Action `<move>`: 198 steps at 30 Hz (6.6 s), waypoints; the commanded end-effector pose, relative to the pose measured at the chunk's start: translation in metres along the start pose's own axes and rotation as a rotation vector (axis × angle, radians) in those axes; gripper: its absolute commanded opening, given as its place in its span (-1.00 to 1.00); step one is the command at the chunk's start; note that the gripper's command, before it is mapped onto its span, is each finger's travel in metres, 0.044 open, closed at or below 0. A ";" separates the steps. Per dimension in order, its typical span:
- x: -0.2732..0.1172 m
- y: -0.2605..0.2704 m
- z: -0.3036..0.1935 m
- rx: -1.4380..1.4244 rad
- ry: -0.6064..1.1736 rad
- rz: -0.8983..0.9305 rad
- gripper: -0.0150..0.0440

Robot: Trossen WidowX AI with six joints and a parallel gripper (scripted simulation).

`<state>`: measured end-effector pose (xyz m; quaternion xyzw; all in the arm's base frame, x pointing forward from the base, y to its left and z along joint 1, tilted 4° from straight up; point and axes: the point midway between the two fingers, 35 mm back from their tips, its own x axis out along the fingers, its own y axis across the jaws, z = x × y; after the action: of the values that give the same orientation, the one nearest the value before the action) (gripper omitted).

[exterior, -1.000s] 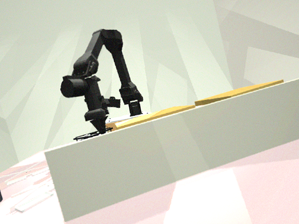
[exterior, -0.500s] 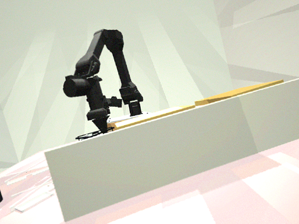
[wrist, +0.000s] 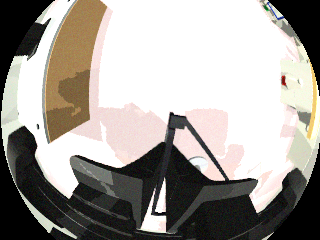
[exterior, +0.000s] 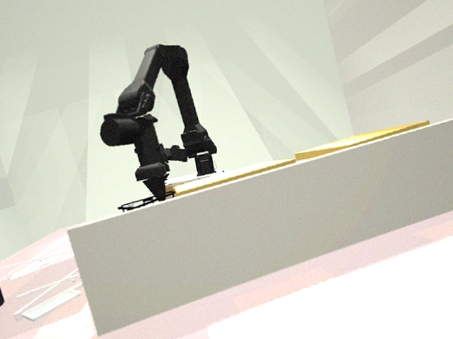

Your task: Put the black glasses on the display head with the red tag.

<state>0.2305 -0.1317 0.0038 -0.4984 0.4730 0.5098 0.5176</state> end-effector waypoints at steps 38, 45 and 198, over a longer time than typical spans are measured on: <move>-0.002 0.012 0.027 0.002 0.000 -0.009 -0.49; -0.001 0.013 0.033 0.002 0.000 -0.009 -0.49; -0.002 0.015 -0.048 0.526 0.005 -0.010 -0.49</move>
<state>0.2181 -0.1769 0.0022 -0.3481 0.5878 0.3680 0.6308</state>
